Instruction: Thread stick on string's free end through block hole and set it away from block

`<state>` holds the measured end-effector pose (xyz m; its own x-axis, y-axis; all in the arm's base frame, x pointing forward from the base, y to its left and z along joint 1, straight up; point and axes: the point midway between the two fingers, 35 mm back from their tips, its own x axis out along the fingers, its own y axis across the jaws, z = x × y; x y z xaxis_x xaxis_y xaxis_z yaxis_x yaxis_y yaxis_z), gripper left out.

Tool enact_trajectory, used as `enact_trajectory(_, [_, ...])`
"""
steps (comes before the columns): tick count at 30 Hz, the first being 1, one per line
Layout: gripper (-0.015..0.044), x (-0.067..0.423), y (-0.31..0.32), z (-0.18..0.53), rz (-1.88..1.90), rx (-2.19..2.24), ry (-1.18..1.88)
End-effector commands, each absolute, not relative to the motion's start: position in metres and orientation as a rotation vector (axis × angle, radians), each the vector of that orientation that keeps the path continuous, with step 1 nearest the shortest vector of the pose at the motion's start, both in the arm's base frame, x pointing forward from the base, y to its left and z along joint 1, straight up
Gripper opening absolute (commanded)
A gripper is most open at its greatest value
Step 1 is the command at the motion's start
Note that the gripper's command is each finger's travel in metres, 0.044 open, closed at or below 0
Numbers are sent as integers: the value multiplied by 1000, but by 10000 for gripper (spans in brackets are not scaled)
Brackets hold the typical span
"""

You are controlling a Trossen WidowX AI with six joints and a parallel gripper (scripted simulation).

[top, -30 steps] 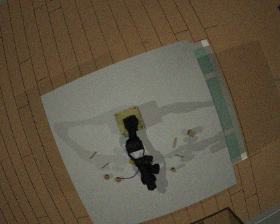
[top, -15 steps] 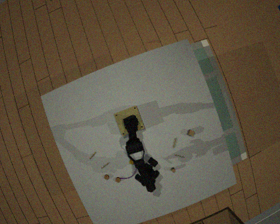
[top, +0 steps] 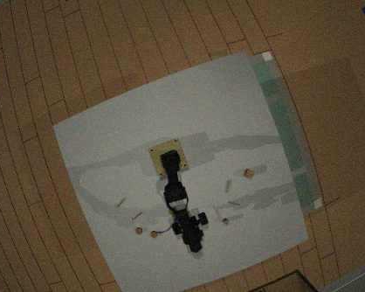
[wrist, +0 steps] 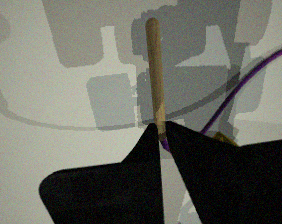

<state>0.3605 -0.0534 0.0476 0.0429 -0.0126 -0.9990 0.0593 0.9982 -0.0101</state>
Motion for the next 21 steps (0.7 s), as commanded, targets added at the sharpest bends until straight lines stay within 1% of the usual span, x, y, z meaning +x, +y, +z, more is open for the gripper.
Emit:
enact_trajectory(1, [0, 364, -56, 49, -183, 176, 1517])
enact_trajectory(21, [0, 374, -67, 49, -728, 749, 1393])
